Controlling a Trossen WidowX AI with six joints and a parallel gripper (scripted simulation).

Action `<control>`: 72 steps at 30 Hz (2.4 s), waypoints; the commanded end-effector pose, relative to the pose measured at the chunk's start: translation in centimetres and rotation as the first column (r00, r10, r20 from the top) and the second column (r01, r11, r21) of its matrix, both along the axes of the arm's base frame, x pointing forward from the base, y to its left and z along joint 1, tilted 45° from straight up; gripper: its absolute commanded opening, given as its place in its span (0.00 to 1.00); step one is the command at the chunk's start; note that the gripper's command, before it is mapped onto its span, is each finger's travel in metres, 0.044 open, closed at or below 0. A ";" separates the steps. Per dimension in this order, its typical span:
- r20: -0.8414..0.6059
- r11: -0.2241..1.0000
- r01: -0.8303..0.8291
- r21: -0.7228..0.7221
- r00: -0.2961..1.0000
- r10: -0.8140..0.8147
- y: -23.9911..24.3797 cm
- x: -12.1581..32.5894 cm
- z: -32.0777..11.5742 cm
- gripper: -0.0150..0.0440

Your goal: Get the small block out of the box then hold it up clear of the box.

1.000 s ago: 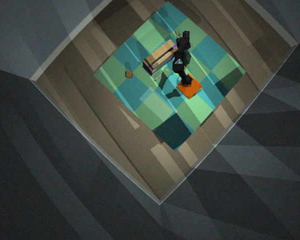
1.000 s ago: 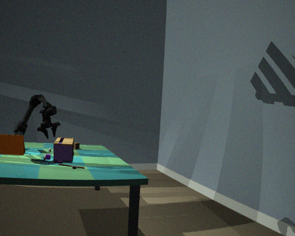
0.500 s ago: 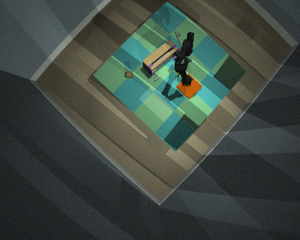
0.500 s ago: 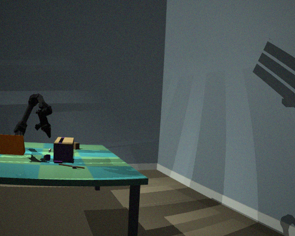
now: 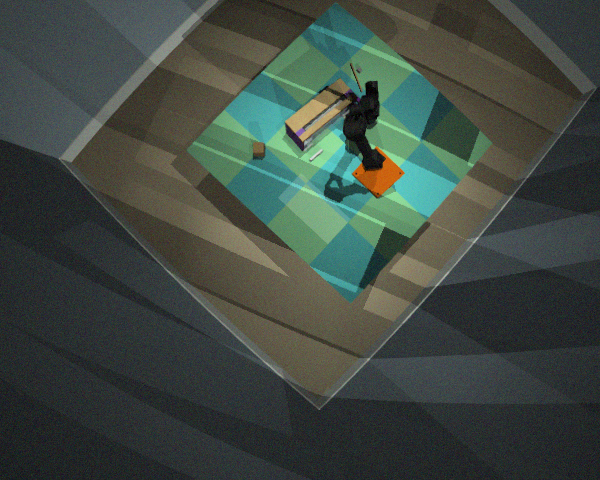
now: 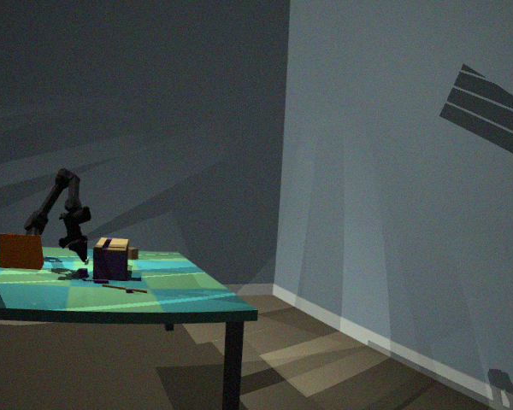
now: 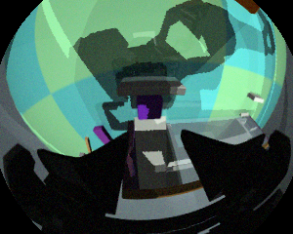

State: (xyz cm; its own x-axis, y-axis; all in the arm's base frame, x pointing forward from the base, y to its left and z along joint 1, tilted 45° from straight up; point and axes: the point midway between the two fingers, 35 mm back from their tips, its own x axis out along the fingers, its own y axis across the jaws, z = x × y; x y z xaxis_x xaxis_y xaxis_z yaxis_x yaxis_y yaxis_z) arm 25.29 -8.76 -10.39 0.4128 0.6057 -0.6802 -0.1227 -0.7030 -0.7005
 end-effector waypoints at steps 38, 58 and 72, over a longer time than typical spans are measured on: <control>0.015 1.000 0.013 -0.003 1.000 -0.013 4.1 0.5 -4.5 0.74; 0.028 1.000 0.007 -0.018 1.000 -0.007 2.1 0.6 -3.1 0.25; -0.015 0.999 0.053 -0.015 0.998 -0.053 -1.3 0.2 0.7 0.25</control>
